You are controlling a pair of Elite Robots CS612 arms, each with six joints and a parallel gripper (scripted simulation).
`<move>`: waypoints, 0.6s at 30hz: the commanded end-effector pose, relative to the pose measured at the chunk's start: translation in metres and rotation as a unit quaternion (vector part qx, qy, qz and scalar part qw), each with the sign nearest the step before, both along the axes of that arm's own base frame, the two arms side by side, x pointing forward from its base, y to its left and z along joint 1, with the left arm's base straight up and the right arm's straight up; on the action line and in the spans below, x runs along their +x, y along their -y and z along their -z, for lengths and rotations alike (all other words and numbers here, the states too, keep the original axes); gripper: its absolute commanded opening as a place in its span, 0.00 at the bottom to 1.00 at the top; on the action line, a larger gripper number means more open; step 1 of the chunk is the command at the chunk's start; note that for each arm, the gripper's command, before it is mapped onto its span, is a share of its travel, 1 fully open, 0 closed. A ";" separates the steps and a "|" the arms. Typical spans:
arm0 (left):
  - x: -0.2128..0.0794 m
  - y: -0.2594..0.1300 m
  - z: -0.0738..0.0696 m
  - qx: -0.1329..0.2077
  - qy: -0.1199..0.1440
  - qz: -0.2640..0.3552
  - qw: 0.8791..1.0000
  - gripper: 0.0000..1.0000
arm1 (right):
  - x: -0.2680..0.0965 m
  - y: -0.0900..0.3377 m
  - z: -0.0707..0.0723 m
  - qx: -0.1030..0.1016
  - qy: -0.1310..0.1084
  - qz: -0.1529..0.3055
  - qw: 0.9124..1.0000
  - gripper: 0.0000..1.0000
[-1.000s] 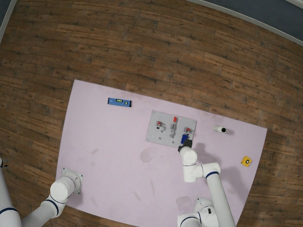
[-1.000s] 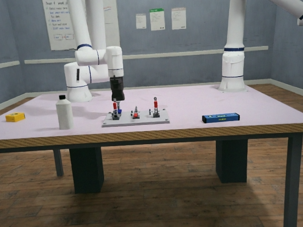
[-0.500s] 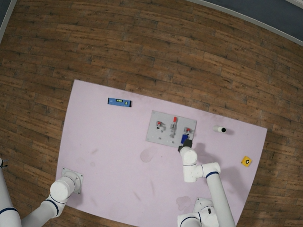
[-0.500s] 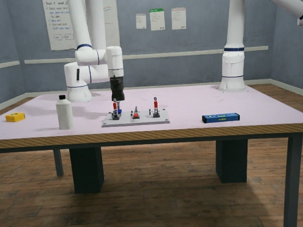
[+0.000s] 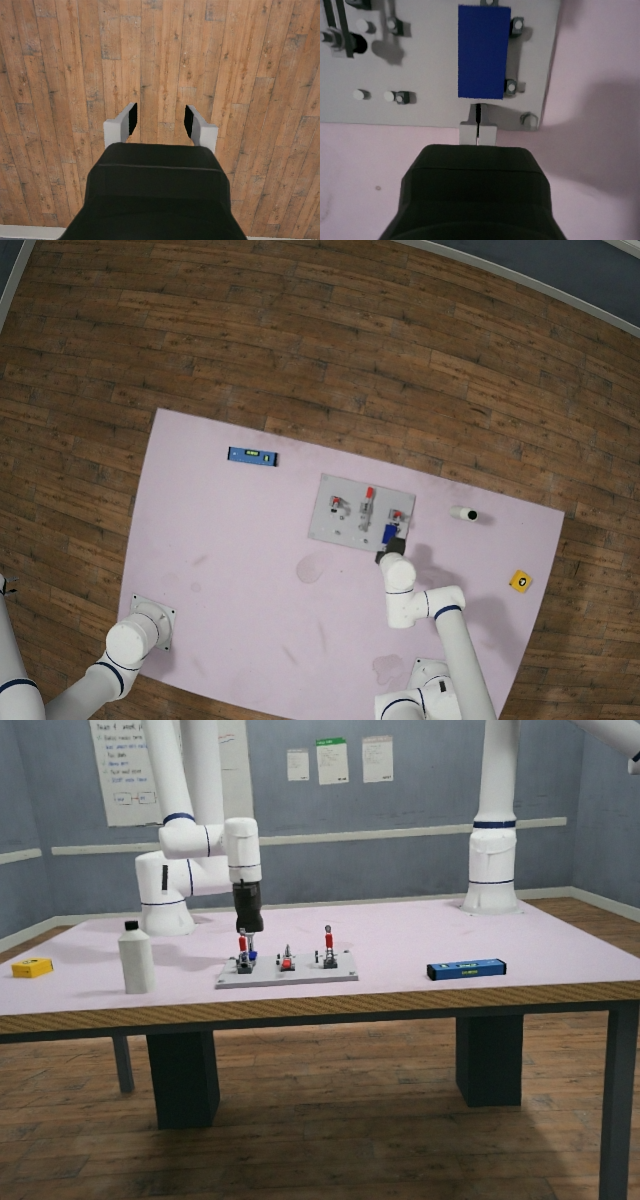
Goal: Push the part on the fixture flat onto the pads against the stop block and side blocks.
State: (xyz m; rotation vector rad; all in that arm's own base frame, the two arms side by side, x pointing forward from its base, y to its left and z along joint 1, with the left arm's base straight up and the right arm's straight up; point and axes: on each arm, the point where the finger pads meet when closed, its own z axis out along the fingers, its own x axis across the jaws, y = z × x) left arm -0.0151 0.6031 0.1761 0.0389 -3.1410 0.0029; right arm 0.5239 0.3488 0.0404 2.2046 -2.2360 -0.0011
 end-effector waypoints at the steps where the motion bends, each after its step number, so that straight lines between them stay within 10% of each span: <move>1: 0.000 -0.001 -0.001 0.001 0.000 0.000 1.000 1.00 | -0.003 0.000 -0.001 0.000 0.001 0.000 1.000 0.00; 18: 0.000 -0.001 -0.001 0.001 0.000 0.000 1.000 1.00 | -0.010 0.000 -0.003 0.000 0.001 0.000 1.000 0.00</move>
